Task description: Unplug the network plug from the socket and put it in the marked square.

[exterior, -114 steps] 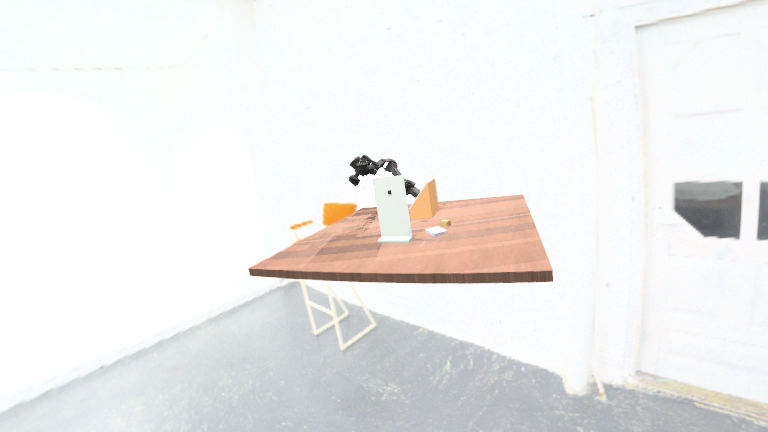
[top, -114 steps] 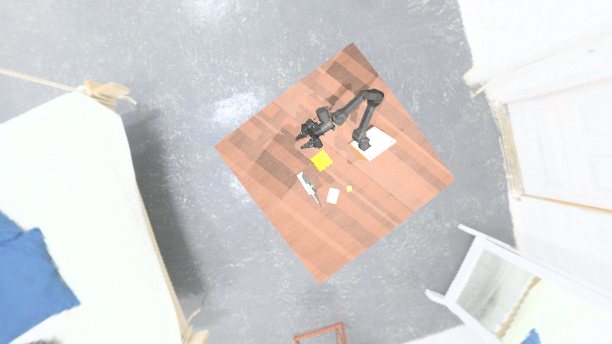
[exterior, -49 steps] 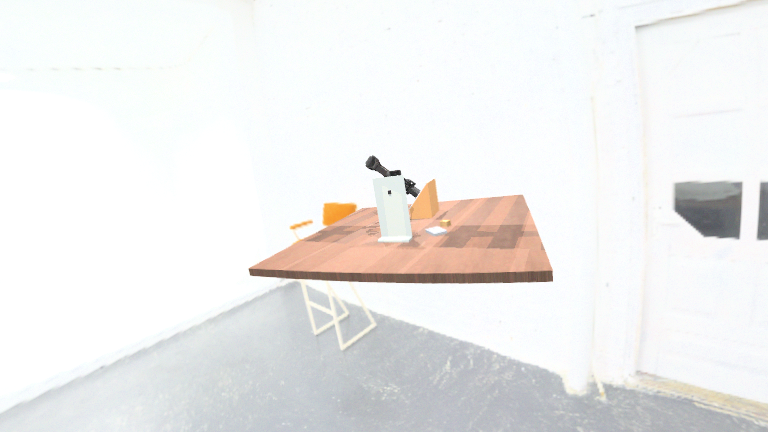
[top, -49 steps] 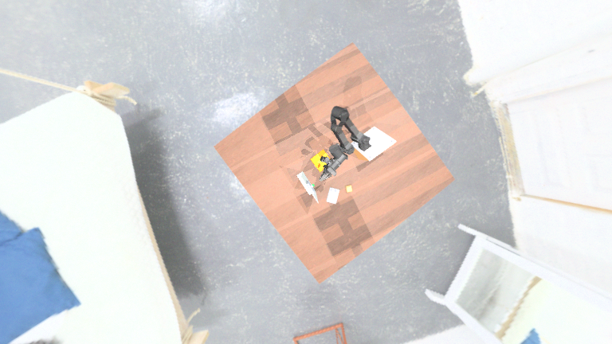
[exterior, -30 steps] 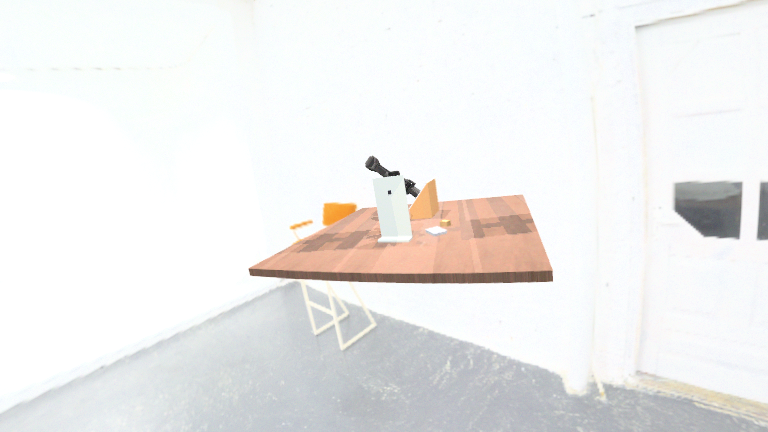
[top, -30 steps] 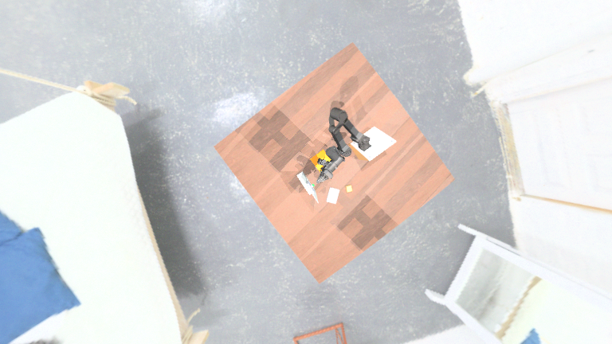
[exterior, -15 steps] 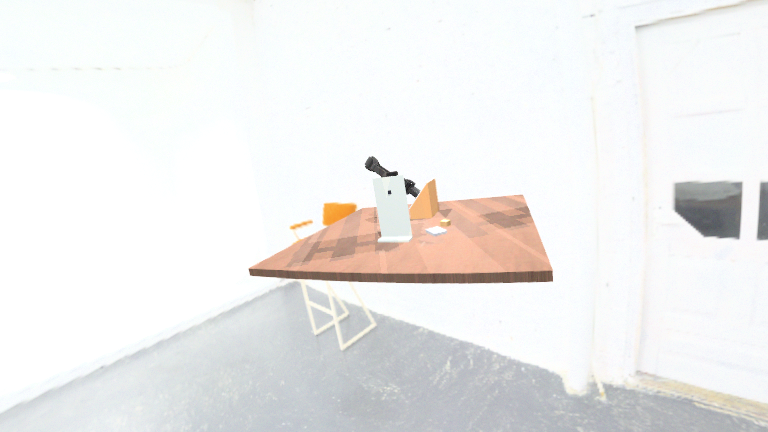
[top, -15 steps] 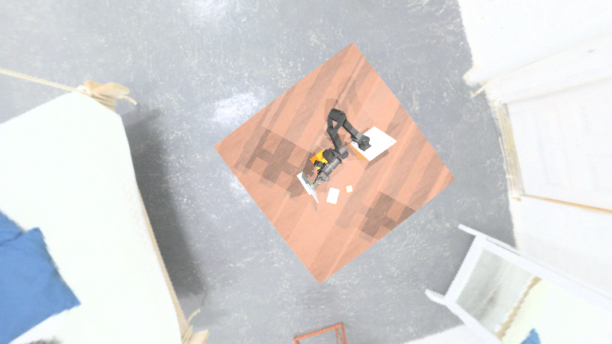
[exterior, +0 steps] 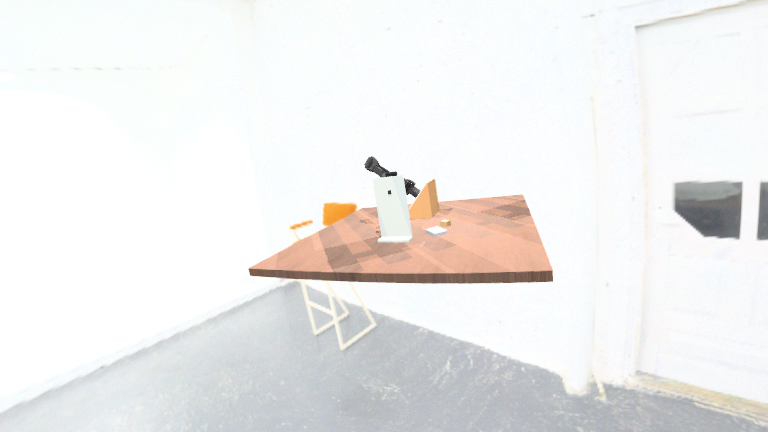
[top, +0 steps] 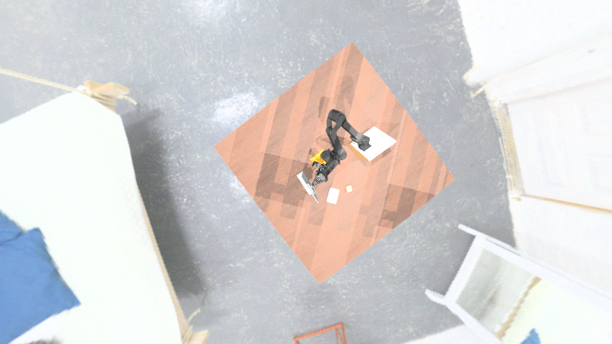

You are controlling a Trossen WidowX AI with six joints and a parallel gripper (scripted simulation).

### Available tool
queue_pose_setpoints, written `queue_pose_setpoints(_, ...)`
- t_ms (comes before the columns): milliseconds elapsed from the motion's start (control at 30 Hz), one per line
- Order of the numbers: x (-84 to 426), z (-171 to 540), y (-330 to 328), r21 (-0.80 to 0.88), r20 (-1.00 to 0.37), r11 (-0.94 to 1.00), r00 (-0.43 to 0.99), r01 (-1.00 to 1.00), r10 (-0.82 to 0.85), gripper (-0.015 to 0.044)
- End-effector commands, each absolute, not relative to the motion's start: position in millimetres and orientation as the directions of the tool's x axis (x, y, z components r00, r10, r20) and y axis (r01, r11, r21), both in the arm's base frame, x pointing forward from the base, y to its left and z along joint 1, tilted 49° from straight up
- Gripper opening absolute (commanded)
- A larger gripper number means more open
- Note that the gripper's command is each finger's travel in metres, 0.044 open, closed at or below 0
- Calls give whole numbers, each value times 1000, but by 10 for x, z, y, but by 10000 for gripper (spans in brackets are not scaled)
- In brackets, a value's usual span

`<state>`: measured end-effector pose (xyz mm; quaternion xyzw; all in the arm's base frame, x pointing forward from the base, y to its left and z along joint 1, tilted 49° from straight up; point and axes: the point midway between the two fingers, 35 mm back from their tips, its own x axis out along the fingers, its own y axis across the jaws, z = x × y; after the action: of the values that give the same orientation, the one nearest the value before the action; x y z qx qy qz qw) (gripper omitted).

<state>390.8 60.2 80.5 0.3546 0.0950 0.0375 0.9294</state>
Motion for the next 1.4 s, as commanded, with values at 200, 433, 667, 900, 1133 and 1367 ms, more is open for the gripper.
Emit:
queue_pose_setpoints(200,3918,787,602,663,-155,748,978,0,137,0)
queue_pose_setpoints(433,3881,789,598,663,-155,748,978,0,137,0)
queue_pose_setpoints(667,3841,793,595,663,-155,748,978,0,137,0)
queue_pose_setpoints(900,3800,795,593,663,-155,748,978,0,137,0)
queue_pose_setpoints(1133,3759,789,598,663,-156,748,978,1,137,0)
queue_pose_setpoints(1367,3717,786,600,663,-156,748,978,1,137,0)
